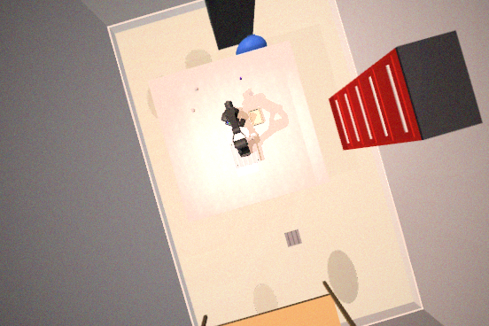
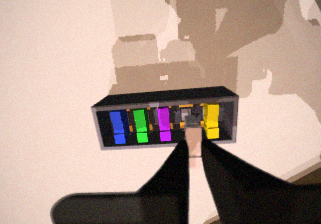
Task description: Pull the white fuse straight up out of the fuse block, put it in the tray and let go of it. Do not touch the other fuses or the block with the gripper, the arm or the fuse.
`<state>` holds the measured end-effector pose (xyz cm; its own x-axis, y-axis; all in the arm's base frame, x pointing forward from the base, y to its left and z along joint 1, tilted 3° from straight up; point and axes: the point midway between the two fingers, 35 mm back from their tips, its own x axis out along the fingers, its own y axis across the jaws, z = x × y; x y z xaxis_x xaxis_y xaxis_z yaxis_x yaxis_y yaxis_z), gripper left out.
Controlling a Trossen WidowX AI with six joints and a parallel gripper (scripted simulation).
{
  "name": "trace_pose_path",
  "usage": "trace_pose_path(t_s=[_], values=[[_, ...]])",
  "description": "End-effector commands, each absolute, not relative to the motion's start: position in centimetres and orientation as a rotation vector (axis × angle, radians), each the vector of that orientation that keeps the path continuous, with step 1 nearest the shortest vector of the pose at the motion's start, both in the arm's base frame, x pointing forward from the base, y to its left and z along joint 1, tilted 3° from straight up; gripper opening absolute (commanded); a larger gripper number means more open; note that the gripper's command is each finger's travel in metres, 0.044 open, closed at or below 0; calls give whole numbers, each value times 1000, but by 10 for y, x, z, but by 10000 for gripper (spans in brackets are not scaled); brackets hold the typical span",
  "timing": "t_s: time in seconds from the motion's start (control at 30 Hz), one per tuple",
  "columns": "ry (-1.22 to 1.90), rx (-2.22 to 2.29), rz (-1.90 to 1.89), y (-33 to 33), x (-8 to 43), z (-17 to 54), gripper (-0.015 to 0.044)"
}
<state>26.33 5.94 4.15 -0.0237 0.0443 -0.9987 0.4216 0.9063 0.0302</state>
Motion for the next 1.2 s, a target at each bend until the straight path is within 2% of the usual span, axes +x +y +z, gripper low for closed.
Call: trace_pose_path(t_s=[0.0, 0.47, 1.17], values=[[1572, 366, -310, 59, 265, 47, 0], [1571, 366, -311, 55, 267, 64, 0], [1564, 357, -319, -51, 305, 63, 0]])
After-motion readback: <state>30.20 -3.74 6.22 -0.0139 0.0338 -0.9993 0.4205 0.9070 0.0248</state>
